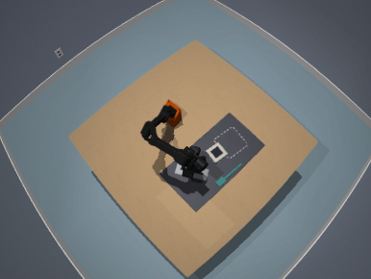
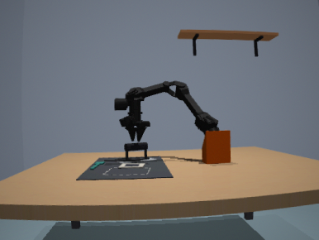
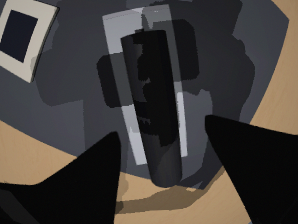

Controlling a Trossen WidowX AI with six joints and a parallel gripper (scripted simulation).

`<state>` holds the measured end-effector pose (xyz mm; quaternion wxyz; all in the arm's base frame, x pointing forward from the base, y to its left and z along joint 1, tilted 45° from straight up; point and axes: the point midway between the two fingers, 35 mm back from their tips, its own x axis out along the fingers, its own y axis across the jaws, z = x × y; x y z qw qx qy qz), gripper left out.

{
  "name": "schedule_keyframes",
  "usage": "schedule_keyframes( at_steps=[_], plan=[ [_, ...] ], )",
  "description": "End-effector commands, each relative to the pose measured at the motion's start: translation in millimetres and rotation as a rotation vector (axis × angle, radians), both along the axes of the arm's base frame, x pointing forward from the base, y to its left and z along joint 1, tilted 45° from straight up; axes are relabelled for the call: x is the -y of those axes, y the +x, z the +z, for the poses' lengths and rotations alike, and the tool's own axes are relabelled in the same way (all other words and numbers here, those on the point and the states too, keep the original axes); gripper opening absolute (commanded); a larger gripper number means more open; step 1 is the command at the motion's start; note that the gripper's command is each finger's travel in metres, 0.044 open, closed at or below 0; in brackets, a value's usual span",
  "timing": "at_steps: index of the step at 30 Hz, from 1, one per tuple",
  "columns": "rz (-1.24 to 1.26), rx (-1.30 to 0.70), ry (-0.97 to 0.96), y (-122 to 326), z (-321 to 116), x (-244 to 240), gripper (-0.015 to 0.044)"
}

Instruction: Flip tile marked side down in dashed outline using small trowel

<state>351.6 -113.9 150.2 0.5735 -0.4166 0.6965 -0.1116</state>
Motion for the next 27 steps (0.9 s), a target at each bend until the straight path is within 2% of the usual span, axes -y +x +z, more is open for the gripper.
schedule_keyframes(
  at_steps=[1,17,22,27],
  plan=[
    [-0.001,-0.012,-0.002,-0.9,-7.4,6.7,0.027],
    [0.0,-0.011,-0.004,-1.4,-23.2,23.6,0.027],
    [0.0,-0.011,-0.004,-1.4,-23.2,23.6,0.0139],
    [0.0,-0.011,-0.004,-1.4,-23.2,23.6,0.013]
  ],
)
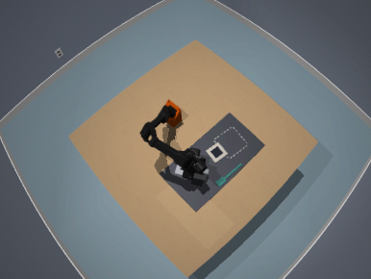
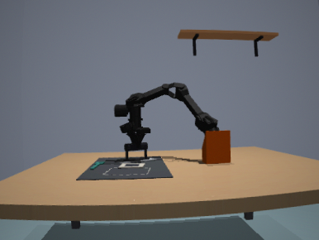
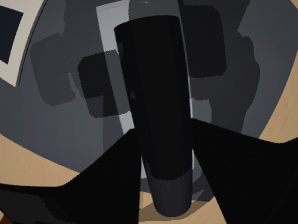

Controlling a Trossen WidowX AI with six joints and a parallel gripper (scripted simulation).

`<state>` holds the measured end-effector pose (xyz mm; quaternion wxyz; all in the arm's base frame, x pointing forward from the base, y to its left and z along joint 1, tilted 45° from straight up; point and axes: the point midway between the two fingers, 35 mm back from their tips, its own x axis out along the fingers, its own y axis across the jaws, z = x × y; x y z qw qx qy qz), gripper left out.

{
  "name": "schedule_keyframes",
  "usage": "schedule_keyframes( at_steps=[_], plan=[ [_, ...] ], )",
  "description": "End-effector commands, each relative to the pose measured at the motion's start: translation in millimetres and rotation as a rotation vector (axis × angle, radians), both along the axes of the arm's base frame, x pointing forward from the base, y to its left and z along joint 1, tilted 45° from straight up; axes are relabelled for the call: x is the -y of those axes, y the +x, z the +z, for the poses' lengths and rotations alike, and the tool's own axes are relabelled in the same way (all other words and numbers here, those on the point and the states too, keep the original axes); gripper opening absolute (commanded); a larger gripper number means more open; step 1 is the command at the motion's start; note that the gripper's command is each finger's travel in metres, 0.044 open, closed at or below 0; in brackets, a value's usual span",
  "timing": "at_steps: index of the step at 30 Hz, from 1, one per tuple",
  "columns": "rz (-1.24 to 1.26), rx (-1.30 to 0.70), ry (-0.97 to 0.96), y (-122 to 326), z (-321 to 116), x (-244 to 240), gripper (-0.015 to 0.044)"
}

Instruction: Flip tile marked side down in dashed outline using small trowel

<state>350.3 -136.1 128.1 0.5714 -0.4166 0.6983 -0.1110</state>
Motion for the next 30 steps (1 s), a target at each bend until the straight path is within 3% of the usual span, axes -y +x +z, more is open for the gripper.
schedule_keyframes(
  at_steps=[1,18,30],
  plan=[
    [0.001,-0.005,-0.003,-0.1,-1.1,1.4,0.013],
    [0.005,-0.009,-0.003,-0.1,-1.1,1.4,0.013],
    [0.244,-0.25,-0.003,-0.1,-1.1,1.4,0.013]
  ],
)
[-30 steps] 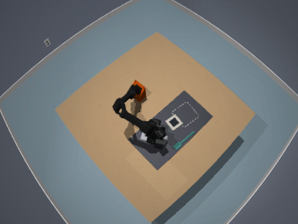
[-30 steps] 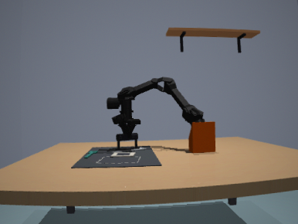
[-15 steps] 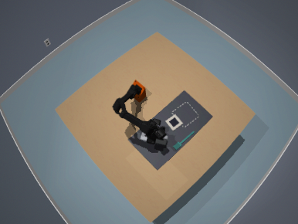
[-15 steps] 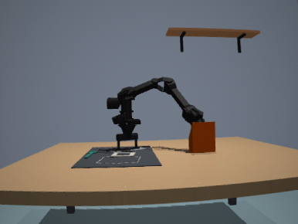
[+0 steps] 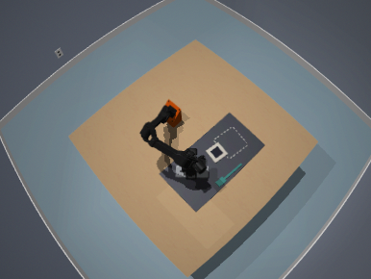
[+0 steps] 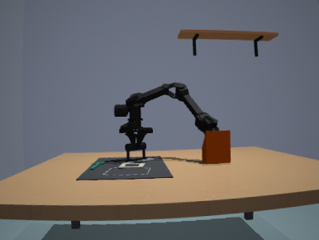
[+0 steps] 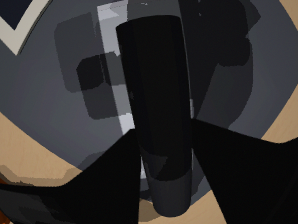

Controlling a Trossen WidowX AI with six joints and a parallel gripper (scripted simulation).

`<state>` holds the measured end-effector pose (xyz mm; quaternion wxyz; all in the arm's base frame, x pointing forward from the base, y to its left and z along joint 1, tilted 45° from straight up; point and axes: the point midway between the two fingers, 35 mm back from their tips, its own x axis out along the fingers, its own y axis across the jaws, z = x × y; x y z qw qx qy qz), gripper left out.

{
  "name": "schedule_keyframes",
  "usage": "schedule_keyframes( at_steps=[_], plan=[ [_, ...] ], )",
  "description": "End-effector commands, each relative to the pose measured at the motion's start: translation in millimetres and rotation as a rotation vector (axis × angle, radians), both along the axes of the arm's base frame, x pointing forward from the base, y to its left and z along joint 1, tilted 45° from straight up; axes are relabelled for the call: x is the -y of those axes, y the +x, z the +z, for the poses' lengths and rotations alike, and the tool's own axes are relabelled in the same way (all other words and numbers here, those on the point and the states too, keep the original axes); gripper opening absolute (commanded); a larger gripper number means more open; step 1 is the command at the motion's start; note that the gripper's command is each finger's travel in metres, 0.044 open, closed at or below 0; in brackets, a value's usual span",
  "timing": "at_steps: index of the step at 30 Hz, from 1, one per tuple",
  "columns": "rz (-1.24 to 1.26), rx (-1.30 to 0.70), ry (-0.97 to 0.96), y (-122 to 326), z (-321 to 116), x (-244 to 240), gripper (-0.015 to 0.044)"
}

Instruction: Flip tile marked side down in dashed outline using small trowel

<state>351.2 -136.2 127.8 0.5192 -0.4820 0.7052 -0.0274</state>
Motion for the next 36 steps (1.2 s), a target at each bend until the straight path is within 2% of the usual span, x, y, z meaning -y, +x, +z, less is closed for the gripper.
schedule_keyframes(
  at_steps=[1,28,36],
  plan=[
    [0.096,-0.106,-0.004,-1.0,-0.9,1.3,0.013],
    [0.663,-0.677,-0.004,-1.0,-0.9,1.2,0.013],
    [0.678,-0.692,-0.004,-1.0,-0.9,1.2,0.013]
  ],
)
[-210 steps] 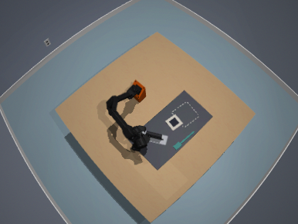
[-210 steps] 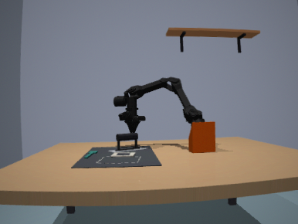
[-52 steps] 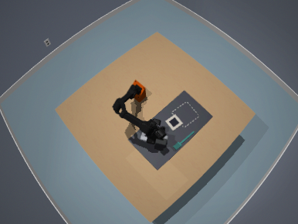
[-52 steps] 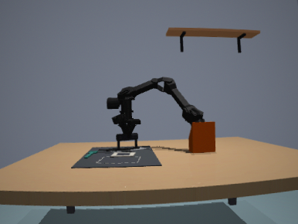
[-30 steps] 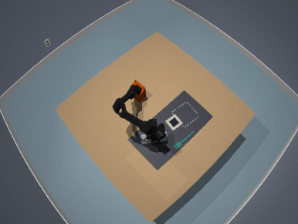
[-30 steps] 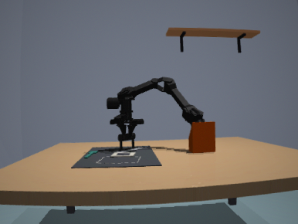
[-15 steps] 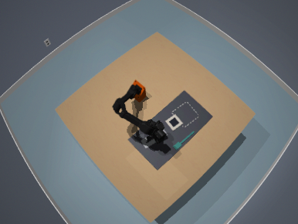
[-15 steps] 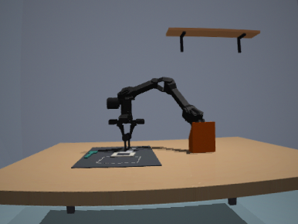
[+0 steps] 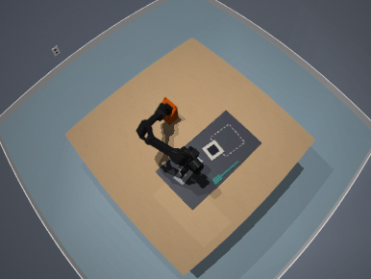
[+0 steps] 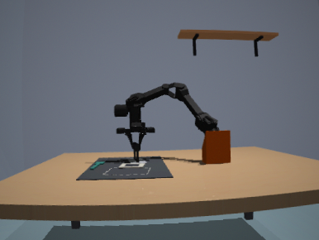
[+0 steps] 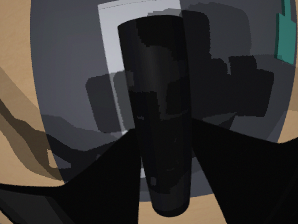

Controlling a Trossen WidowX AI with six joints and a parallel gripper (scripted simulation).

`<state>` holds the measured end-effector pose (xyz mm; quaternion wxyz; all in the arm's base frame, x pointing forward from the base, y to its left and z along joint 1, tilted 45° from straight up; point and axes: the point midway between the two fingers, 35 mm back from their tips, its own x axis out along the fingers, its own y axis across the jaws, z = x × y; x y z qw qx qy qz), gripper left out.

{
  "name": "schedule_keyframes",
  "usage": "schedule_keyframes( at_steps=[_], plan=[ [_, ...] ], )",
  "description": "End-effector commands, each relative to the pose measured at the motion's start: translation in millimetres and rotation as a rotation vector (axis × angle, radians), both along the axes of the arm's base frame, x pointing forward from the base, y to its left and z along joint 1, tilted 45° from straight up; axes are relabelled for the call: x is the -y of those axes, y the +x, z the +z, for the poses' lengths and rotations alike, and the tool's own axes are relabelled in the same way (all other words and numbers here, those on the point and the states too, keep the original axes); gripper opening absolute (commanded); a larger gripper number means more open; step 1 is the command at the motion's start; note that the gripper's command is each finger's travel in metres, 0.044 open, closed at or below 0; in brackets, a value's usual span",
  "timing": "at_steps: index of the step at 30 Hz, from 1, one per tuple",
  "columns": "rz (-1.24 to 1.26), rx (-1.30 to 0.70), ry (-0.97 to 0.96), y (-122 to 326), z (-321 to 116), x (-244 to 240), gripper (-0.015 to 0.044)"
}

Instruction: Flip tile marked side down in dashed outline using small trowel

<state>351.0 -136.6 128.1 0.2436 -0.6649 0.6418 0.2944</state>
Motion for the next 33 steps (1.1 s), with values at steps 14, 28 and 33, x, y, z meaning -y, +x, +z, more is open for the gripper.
schedule_keyframes(
  at_steps=[14,28,33],
  plan=[
    [0.015,-0.024,-0.001,-0.8,-1.2,0.8,0.027],
    [0.019,-0.028,0.0,-0.2,5.6,-6.4,0.027],
    [0.03,-0.04,0.001,-0.6,30.0,-31.1,0.027]
  ],
)
